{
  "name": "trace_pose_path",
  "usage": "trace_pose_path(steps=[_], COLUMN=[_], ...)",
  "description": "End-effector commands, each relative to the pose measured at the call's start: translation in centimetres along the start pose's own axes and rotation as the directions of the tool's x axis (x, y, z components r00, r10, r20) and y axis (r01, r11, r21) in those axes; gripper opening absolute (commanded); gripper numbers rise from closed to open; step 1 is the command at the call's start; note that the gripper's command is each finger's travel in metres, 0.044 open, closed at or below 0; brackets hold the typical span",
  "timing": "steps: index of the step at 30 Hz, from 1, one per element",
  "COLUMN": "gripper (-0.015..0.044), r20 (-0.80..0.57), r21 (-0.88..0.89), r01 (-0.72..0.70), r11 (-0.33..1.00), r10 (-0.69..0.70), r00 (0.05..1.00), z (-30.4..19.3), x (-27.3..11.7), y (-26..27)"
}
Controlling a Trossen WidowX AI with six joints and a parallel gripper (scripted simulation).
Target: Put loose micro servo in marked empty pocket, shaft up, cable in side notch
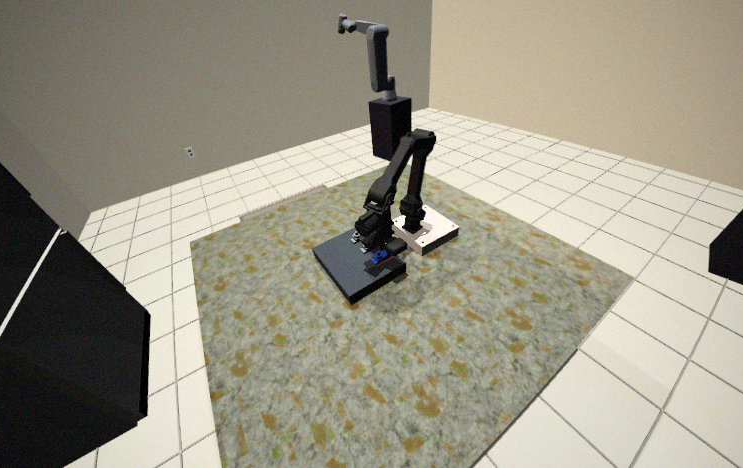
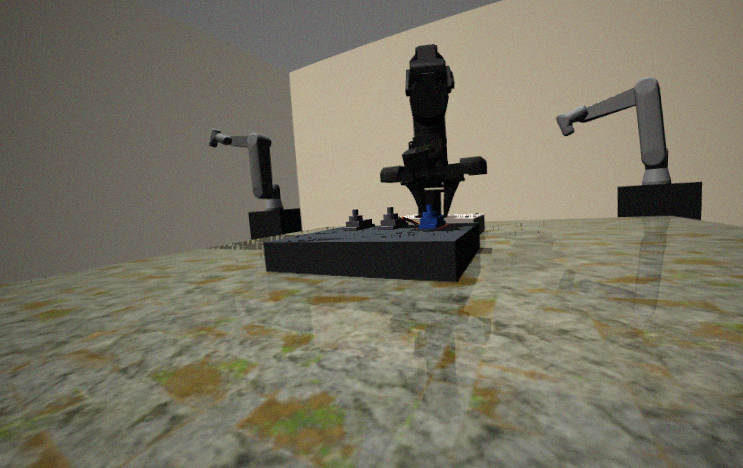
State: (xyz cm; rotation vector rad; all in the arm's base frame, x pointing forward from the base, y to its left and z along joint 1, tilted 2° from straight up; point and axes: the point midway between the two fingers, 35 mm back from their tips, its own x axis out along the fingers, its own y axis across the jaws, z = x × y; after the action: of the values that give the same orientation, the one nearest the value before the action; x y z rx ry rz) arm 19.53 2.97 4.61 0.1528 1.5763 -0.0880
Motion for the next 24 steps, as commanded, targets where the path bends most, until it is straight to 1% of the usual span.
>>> trace_pose_path(steps=[1, 3, 5, 9, 14, 15, 20, 24], gripper=[0.0187, 0.0187, 0.0187, 0.0292, 0.0424, 0.0440, 0.0440, 0.0440], r20=[0.011, 0.011, 0.011, 0.020, 0.022, 0.021, 0.021, 0.021], r21=[0.003, 0.003, 0.003, 0.002, 0.006, 0.006, 0.003, 0.003], r01=[-0.002, -0.002, -0.002, -0.005, -0.003, -0.003, -0.002, -0.002], r11=[1.000, 1.000, 1.000, 1.000, 1.000, 1.000, 1.000, 1.000], r10=[0.002, 0.002, 0.002, 0.005, 0.003, 0.003, 0.001, 0.002], r00=[1.000, 1.000, 1.000, 1.000, 1.000, 1.000, 1.000, 1.000], z=[0.1, -0.1, 0.1, 1.5, 5.6, 6.5, 10.6, 11.1], x=[-2.0, -2.8, -2.8, -3.5, -6.3, -6.9, -9.2, -9.8], y=[0.0, 0.0, 0.0, 0.2, 0.3, 0.3, 0.0, -0.1])
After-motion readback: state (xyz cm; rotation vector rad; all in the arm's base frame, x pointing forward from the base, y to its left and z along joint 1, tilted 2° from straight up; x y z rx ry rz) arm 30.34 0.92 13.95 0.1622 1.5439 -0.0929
